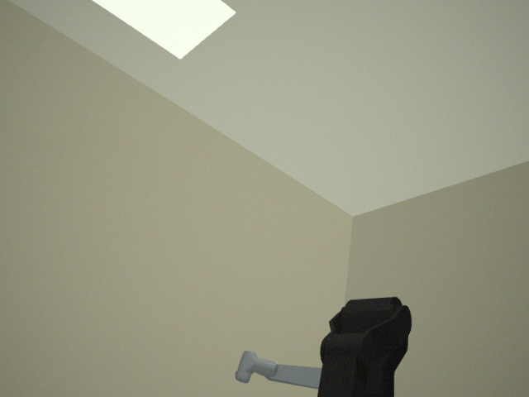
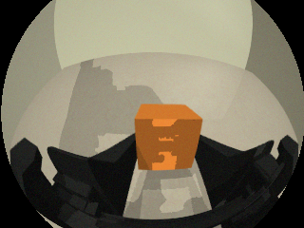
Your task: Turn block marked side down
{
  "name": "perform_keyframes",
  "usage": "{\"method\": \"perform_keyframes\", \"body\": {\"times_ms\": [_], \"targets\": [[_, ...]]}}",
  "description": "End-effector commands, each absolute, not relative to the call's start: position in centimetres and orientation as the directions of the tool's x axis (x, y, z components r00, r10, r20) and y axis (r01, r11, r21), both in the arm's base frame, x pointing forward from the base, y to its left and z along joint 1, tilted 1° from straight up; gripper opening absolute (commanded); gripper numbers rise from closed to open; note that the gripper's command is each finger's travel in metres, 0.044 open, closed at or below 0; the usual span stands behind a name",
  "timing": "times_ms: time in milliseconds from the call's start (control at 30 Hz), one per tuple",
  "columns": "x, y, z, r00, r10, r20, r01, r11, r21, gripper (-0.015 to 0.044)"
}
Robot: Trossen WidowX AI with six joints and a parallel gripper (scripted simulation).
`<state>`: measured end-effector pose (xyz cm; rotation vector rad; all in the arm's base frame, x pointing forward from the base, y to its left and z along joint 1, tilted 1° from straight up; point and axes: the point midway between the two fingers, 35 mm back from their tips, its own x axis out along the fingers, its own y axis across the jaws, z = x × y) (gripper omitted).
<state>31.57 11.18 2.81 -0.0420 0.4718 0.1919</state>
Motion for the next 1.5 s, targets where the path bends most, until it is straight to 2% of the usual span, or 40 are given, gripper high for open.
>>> {"method": "perform_keyframes", "body": {"times_ms": [0, 33, 600, 1467], "targets": [[31.63, 11.12, 2.89, 0.877, 0.169, -0.450, -0.191, 0.982, -0.003, 0.0000], [31.63, 11.12, 2.89, 0.877, 0.169, -0.450, -0.191, 0.982, -0.003, 0.0000], [31.63, 11.12, 2.89, 0.877, 0.169, -0.450, -0.191, 0.982, -0.003, 0.0440], [31.63, 11.12, 2.89, 0.877, 0.169, -0.450, -0.191, 0.982, -0.003, 0.0440]]}}
